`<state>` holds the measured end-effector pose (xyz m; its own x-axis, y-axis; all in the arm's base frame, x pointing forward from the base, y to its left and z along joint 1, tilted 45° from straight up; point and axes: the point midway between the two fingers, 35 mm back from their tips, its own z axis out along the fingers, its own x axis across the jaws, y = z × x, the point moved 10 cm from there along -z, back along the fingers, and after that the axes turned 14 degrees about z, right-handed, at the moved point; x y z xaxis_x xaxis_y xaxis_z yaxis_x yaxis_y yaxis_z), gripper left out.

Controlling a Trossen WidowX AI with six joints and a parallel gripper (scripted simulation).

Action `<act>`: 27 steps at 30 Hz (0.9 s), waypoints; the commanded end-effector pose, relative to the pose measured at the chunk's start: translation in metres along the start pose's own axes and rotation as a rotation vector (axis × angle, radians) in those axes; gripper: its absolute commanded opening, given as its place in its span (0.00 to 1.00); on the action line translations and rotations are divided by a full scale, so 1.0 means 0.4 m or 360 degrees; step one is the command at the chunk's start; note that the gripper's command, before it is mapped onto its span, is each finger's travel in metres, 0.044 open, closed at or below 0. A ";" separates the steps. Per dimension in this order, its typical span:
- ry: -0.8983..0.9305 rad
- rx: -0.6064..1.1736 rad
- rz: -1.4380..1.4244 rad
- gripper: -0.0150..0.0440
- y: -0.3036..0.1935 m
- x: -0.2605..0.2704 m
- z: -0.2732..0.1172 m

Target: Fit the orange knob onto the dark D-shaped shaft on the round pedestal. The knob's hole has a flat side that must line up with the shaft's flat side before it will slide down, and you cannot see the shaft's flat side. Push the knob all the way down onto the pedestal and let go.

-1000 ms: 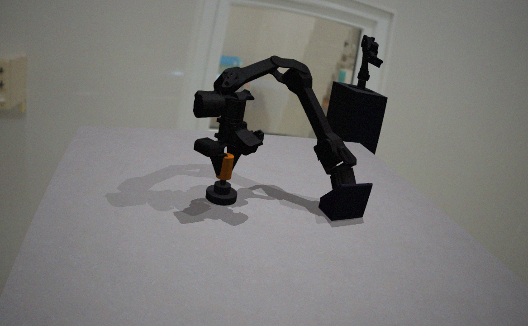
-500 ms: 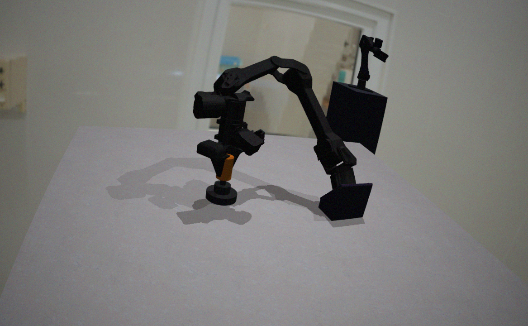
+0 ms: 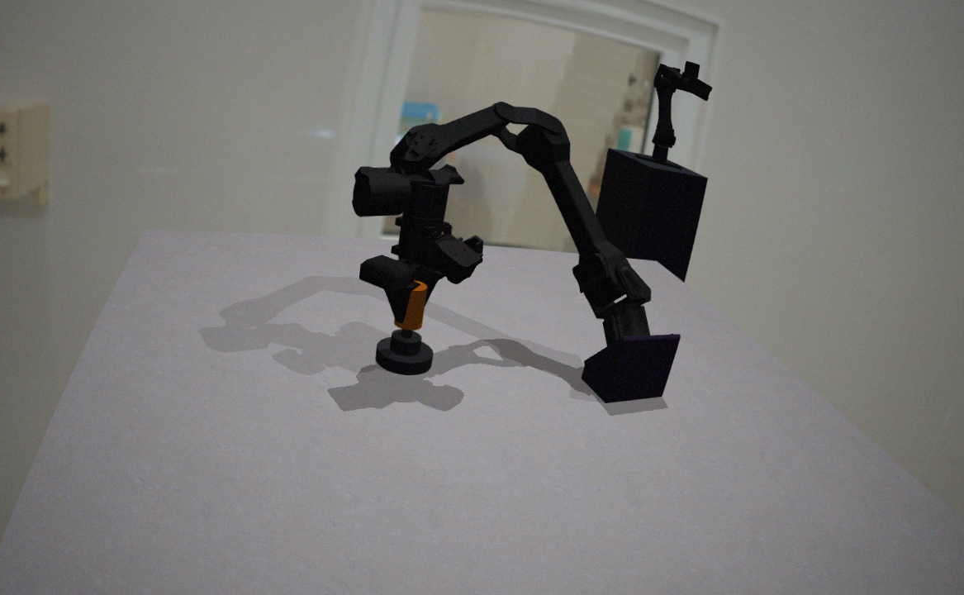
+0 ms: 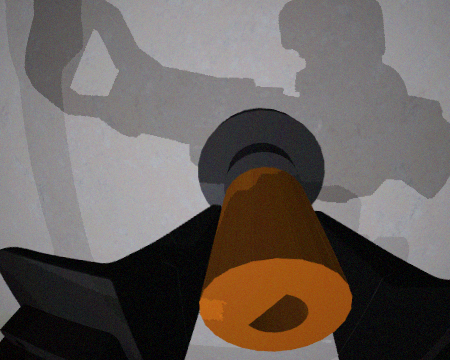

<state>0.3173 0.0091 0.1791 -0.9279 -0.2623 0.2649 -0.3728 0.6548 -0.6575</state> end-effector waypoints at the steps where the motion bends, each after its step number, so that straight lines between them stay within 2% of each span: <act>1: -0.0001 0.0004 -0.0004 0.25 -0.002 0.000 -0.008; 8: 0.0000 0.0004 -0.0320 0.25 -0.001 0.000 -0.006; 27: 0.0000 0.0004 -0.0337 0.25 0.000 -0.001 0.002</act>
<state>0.3173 0.0086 0.1785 -0.8321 -0.3908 0.3936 -0.5547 0.5874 -0.5893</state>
